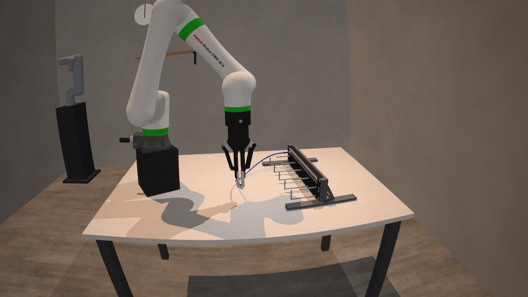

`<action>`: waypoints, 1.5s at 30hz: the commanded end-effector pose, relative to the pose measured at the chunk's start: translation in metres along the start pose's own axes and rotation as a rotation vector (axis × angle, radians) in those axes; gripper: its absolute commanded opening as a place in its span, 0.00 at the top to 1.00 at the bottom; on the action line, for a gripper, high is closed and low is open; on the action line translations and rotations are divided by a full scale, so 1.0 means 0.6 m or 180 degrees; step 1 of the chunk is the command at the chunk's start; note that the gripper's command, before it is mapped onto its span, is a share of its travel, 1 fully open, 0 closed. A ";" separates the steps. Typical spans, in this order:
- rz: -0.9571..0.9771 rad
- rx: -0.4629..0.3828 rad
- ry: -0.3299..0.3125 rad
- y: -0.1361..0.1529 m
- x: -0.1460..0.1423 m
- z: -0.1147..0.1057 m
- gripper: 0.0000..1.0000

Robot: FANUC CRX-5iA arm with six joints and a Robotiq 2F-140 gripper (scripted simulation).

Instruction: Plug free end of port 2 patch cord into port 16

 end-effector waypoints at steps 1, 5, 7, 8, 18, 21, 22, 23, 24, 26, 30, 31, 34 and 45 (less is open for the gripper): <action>-0.0062 -0.0001 0.0000 0.002 -0.005 -0.001 1.00; -0.0230 0.0000 0.0000 0.006 -0.017 -0.004 1.00; -0.0329 0.0000 0.0000 0.009 -0.024 -0.005 1.00; -0.0382 -0.0001 0.0000 0.010 -0.028 -0.006 1.00; -0.0900 -0.0002 0.0002 0.023 -0.066 -0.014 1.00; -0.1131 -0.0002 0.0002 0.028 -0.083 -0.018 1.00; -0.1211 -0.0002 0.0002 0.030 -0.088 -0.019 1.00; -0.1292 -0.0002 0.0003 0.032 -0.094 -0.020 1.00; -0.1376 -0.0003 0.0003 0.034 -0.101 -0.021 1.00; -0.1546 -0.0003 0.0003 0.038 -0.113 -0.024 1.00; -0.1896 -0.0004 0.0004 0.046 -0.139 -0.029 1.00; -0.1986 -0.0004 0.0004 0.049 -0.145 -0.031 1.00; -0.2075 -0.0004 0.0004 0.051 -0.152 -0.032 1.00; -0.3039 -0.0006 0.0007 0.074 -0.222 -0.047 1.00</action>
Point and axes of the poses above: the point where the finger pads meet when closed, its own z axis out along the fingers, its own x axis across the jaws, y = z × x, the point moved 2 cm from there along -z, back along the fingers, and after that the axes turned 2 degrees about z, right-handed, at the moved point
